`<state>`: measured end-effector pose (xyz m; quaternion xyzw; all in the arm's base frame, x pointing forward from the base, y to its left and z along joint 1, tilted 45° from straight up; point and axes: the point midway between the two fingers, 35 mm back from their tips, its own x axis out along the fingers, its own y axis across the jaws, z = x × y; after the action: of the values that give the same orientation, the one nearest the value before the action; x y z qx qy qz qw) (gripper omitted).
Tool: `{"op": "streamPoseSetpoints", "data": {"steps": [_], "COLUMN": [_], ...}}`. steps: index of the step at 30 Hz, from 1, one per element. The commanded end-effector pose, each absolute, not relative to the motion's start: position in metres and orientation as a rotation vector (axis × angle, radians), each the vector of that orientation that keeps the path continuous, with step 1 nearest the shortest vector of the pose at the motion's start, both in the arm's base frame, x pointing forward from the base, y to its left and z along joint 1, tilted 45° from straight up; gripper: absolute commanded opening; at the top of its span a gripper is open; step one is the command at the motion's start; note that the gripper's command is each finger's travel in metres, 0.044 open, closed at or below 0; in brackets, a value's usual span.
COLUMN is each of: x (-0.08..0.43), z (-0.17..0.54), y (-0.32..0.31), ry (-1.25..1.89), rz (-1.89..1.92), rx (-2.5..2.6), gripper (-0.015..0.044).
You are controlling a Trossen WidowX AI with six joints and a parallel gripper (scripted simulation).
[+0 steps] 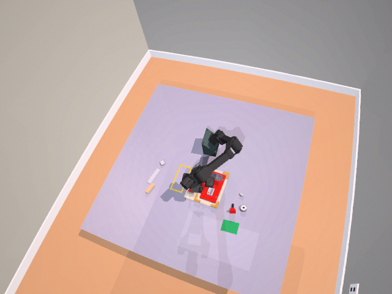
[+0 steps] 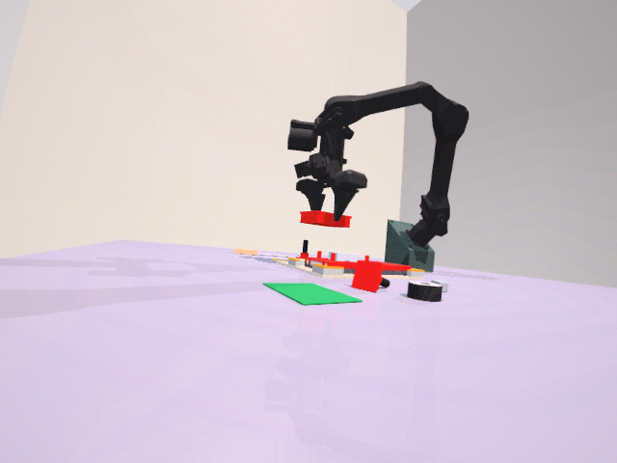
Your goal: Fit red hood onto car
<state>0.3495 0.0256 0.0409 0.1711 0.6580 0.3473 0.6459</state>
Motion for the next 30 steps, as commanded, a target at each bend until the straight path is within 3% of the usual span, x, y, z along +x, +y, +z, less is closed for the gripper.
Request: {"op": "streamPoseSetpoints", "data": {"steps": [1,10,30], "x": [0.346,0.335,0.330], "z": [0.057,0.089,0.052], "y": [0.040,0.075,0.107], "ry": [1.520,1.577,1.577], "rz": [0.748,0.659,0.660], "rx": [0.443,0.556,0.557], "gripper": [0.0000,0.0000,0.0000]}}
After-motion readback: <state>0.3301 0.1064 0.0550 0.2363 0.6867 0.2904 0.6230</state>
